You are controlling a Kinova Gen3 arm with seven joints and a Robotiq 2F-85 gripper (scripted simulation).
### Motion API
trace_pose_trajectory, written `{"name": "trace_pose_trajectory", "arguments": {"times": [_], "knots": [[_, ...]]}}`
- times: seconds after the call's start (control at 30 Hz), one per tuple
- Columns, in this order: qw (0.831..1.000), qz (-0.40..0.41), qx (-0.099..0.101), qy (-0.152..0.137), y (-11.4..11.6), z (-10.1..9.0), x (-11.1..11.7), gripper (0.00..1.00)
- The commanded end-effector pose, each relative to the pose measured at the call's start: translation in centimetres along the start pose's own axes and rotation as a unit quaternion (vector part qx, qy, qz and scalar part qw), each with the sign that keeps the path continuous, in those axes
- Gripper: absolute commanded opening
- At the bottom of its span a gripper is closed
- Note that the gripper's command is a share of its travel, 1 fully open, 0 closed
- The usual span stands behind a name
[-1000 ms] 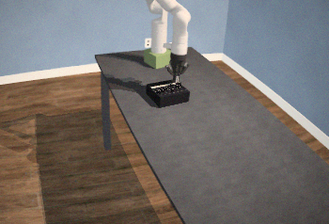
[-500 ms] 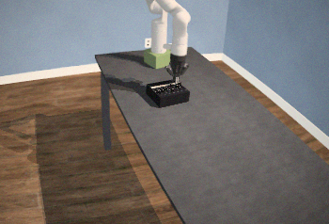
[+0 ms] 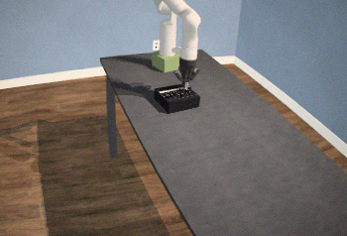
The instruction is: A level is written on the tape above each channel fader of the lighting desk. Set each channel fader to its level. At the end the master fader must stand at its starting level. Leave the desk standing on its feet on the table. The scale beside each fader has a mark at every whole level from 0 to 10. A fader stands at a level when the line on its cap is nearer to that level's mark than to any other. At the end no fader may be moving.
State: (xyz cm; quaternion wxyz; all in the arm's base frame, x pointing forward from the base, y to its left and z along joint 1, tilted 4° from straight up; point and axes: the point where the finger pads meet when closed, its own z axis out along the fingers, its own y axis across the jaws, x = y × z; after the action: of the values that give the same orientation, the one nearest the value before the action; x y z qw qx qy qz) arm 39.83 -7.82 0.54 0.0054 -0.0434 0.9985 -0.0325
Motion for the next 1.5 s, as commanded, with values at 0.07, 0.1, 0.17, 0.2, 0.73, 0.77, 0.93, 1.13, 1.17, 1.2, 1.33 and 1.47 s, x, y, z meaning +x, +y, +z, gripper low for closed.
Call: {"name": "trace_pose_trajectory", "arguments": {"times": [0.07, 0.1, 0.17, 0.2, 0.73, 0.77, 0.93, 1.13, 1.17, 1.2, 1.33, 1.47], "knots": [[1.000, 0.000, 0.000, 0.000, 0.0, 0.0, 0.0, 0.00], [1.000, 0.000, 0.000, 0.000, 0.0, 0.0, 0.0, 0.00], [1.000, 0.000, 0.000, 0.000, 0.0, 0.0, 0.0, 0.00], [1.000, 0.000, 0.000, 0.000, 0.0, 0.0, 0.0, 0.00], [1.000, 0.000, 0.000, 0.000, 0.0, 0.0, -0.2, 0.00], [1.000, 0.000, 0.000, 0.000, 0.0, 0.0, -0.3, 0.00], [1.000, 0.000, 0.000, 0.000, 0.0, 0.0, -0.4, 0.00], [1.000, 0.000, 0.000, 0.000, 0.0, 0.0, -0.8, 0.00], [1.000, 0.000, 0.000, 0.000, 0.0, 0.0, -0.8, 0.00], [1.000, 0.000, 0.000, 0.000, 0.0, 0.0, -0.9, 0.00], [1.000, 0.000, 0.000, 0.000, 0.0, 0.0, -1.1, 0.00], [1.000, 0.000, 0.000, 0.000, 0.0, 0.0, -1.2, 0.00]]}}
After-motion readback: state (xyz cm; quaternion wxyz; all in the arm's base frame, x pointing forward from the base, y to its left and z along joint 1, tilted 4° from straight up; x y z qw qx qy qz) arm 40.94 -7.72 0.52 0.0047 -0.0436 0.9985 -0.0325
